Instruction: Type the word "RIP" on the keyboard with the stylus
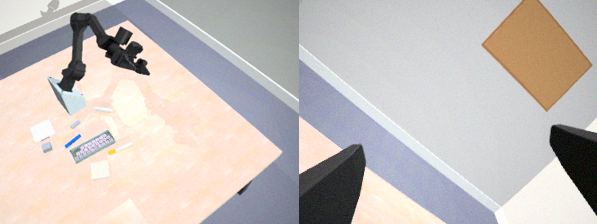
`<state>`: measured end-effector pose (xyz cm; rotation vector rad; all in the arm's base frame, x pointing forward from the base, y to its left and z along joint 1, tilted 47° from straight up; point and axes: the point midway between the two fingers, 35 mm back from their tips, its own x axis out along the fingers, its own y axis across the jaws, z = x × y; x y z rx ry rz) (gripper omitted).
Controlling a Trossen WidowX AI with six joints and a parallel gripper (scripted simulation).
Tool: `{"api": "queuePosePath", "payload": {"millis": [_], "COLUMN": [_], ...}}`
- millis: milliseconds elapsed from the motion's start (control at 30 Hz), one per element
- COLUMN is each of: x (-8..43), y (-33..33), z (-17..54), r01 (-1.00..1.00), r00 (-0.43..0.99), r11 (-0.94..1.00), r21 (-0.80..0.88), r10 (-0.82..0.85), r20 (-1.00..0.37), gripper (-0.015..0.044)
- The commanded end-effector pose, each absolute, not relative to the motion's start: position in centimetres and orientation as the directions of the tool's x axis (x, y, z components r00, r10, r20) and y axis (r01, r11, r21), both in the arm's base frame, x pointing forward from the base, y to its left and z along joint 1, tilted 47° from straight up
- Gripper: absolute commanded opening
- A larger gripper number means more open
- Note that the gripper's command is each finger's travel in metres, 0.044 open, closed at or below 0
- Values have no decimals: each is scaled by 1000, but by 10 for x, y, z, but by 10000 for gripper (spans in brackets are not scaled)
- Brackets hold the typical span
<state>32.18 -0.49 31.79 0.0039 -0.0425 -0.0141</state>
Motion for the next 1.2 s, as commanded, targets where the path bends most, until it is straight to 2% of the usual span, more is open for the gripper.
{"api": "queuePosePath", "payload": {"millis": [0, 67, 300, 533, 733, 833, 967, 1033, 1167], "x": [323, 328, 357, 369, 350, 334, 312, 304, 303], "y": [-5, -4, 2, 15, 32, 42, 53, 57, 57], "z": [317, 306, 236, 129, 47, 14, -20, -28, -29], "r01": [13, 7, -74, -211, -196, -126, 30, 93, 101], "r00": [999, 1000, 958, 724, 409, 249, 65, 17, 12], "r11": [1000, 1000, 997, 968, 894, 834, 728, 687, 681], "r21": [3, -8, -29, 135, 403, 537, 685, 721, 725], "r10": [-13, -7, 63, 248, 448, 550, 682, 723, 728], "r20": [37, -4, -281, -644, -795, -797, -728, -691, -686], "gripper": [414, 361, 177, 0, 0, 0, 0, 0, 0]}}
